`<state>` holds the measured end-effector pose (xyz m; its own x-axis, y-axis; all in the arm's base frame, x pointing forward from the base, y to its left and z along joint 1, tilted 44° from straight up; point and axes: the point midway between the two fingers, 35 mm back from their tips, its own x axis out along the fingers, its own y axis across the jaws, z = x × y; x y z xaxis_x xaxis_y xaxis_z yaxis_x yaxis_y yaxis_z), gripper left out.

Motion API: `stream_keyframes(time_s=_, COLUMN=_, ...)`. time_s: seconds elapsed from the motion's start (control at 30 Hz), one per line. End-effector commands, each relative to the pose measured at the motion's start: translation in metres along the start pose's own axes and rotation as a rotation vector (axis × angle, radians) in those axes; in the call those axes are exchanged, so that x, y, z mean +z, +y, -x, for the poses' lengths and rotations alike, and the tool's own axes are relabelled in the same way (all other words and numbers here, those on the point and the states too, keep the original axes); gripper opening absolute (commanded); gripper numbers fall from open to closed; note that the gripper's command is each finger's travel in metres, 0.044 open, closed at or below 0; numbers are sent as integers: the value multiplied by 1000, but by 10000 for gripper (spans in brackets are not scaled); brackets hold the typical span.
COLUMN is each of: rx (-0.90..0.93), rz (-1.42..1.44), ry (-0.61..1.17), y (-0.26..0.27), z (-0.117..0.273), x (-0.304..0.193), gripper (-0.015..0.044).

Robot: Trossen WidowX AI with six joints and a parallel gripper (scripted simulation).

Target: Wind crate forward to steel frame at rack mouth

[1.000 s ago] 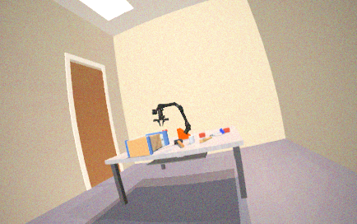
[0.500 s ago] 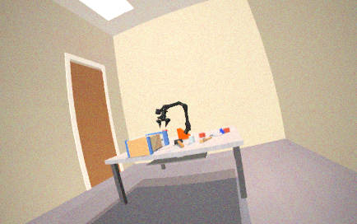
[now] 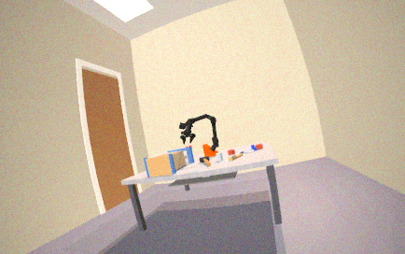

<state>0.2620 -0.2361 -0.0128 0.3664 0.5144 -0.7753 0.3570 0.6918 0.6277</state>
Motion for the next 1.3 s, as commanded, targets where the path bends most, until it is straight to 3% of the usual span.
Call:
stream_keyframes(time_s=0.0, rx=2, rz=-3, ry=-2, y=1, z=-5, x=-2, gripper=440)
stream_keyframes(time_s=1.2, rx=2, rz=-2, ry=-1, y=2, z=-57, x=-28, gripper=440)
stream_keyframes(time_s=1.27, rx=-1, rz=0, ry=1, y=1, z=-54, x=-26, gripper=387)
